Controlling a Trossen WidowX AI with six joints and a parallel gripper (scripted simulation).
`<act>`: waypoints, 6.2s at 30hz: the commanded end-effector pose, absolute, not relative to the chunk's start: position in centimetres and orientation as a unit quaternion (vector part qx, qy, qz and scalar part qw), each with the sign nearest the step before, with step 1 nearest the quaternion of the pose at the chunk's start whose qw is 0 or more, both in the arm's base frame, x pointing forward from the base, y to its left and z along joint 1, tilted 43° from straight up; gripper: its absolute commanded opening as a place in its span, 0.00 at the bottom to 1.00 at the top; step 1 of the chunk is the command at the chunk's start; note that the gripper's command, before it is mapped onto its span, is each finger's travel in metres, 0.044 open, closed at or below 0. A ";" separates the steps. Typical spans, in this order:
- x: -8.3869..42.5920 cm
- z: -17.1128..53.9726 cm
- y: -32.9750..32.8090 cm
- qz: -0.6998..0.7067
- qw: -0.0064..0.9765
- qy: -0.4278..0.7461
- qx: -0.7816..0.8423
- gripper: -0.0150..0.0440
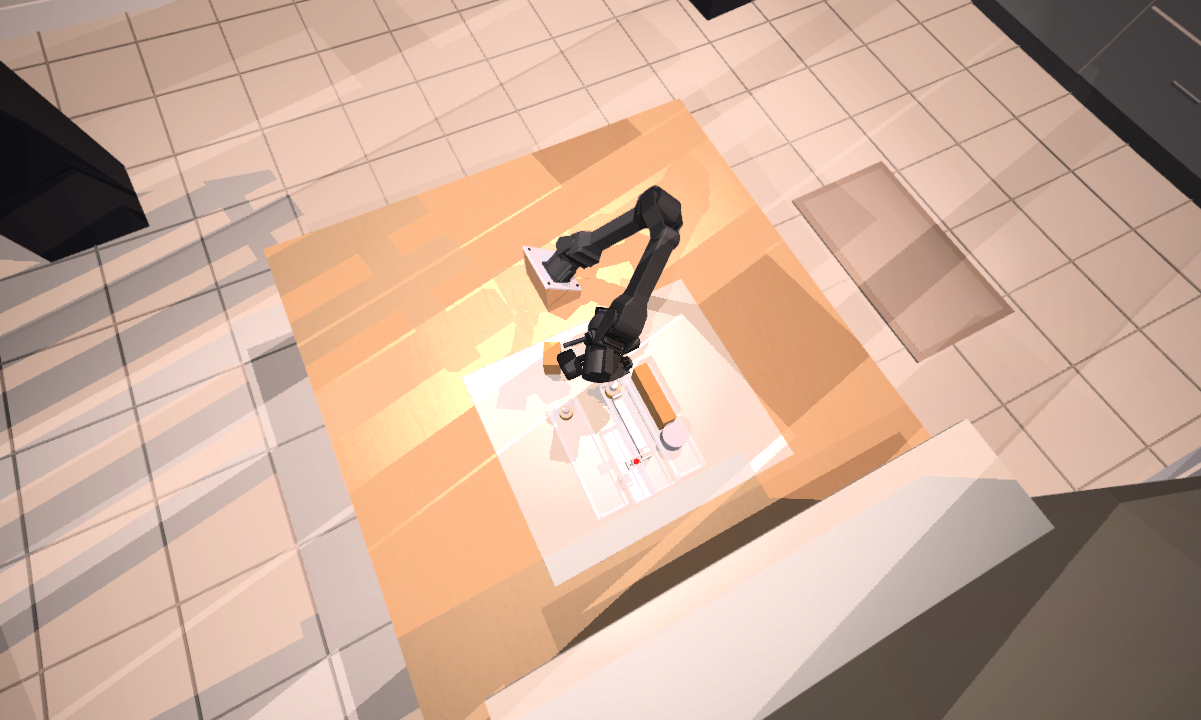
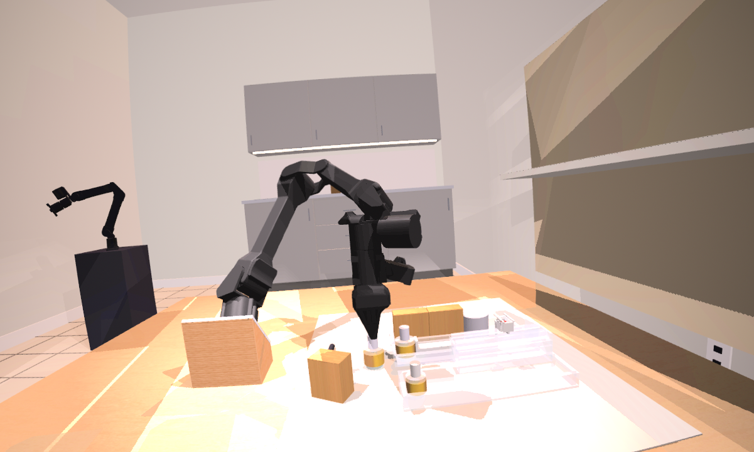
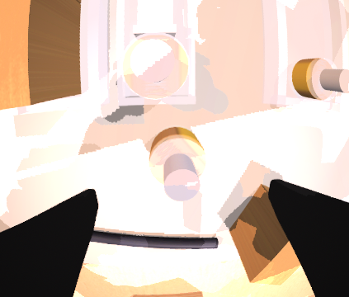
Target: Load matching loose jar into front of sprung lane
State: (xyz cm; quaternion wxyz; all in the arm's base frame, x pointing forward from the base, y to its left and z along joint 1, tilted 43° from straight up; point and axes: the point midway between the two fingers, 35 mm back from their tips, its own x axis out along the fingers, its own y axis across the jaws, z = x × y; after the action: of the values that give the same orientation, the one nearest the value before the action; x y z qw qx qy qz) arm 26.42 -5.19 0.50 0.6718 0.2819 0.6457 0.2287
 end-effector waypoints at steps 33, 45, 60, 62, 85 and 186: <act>26.6 -3.3 -1.5 0.230 0.670 0.645 0.287 0.82; 26.6 -3.3 -1.5 0.230 0.670 0.645 0.287 0.49; 26.0 0.1 -6.0 0.227 0.675 0.649 0.268 0.25; 25.9 1.1 -6.9 0.227 0.674 0.648 0.273 0.25; 28.2 1.4 -4.3 0.223 0.667 0.648 0.292 0.25; 31.4 -0.3 -2.9 0.224 0.668 0.647 0.292 0.25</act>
State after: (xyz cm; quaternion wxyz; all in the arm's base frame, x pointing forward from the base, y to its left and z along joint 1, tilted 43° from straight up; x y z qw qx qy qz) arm 30.56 -2.74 -0.60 0.6597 0.2930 0.6554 0.2222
